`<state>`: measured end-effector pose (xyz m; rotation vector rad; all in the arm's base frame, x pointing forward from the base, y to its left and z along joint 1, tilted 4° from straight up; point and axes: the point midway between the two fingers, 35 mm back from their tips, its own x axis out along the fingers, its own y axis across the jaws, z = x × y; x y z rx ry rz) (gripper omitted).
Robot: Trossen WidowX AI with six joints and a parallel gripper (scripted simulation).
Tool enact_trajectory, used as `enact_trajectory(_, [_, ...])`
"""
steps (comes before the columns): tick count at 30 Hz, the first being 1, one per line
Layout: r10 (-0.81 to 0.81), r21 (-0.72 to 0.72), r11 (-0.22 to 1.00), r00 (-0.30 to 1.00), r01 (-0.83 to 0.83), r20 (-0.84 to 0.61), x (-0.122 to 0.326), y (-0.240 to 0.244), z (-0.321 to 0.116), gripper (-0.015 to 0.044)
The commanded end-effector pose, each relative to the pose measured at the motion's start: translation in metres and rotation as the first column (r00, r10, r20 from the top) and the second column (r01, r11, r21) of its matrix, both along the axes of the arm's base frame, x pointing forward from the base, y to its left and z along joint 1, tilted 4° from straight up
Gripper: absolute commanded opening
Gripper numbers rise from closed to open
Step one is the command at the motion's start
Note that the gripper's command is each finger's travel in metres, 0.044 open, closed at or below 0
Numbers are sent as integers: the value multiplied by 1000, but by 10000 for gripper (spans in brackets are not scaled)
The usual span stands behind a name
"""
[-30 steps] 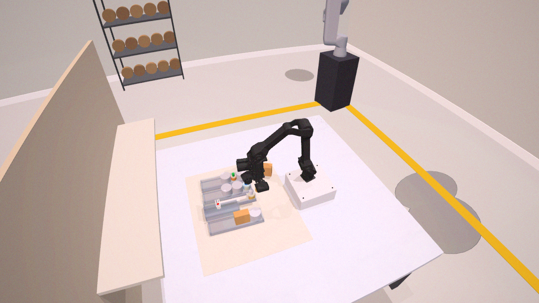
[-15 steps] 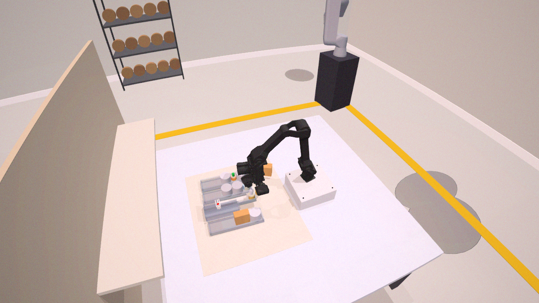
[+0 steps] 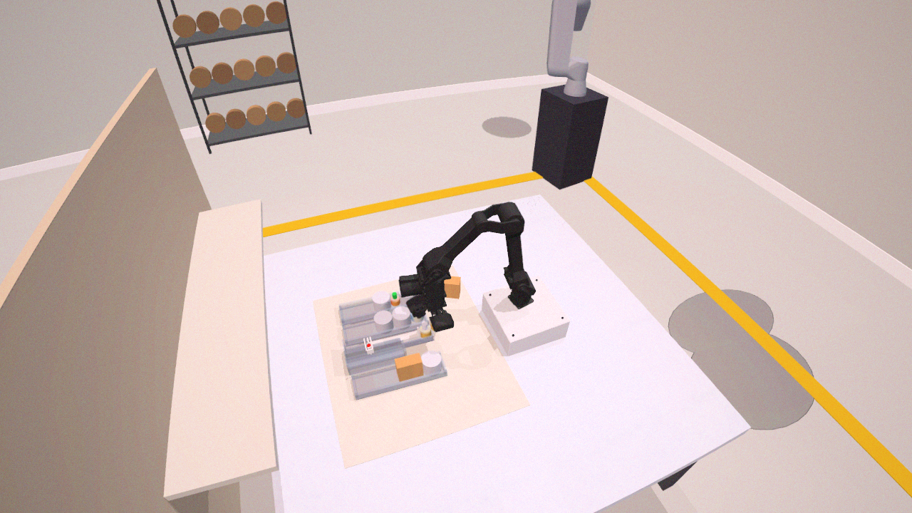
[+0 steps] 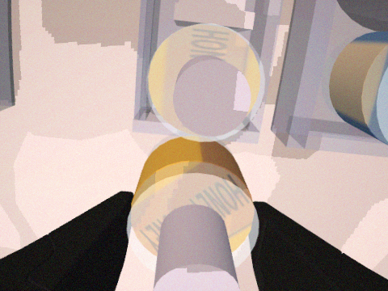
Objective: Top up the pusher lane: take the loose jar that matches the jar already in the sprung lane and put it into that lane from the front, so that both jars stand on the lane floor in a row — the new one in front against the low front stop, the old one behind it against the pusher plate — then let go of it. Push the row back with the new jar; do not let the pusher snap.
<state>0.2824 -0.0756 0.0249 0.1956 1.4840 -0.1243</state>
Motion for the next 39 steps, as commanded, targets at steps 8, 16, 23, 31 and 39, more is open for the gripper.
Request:
enact_trajectory(8, [-7, -2, 1000, 1000, 7, -2, 5, -1, 0, 0])
enact_trajectory(16, [-7, -2, 1000, 1000, 7, -2, 8, -2, 0, 0])
enact_trajectory(23, [-7, -2, 1000, 1000, 7, -2, 10, -3, 0, 0])
enact_trajectory(31, [-7, -2, 1000, 1000, 7, -1, 13, -3, 0, 0])
enact_trajectory(39, [-7, -2, 1000, 1000, 7, -1, 16, -4, 0, 0])
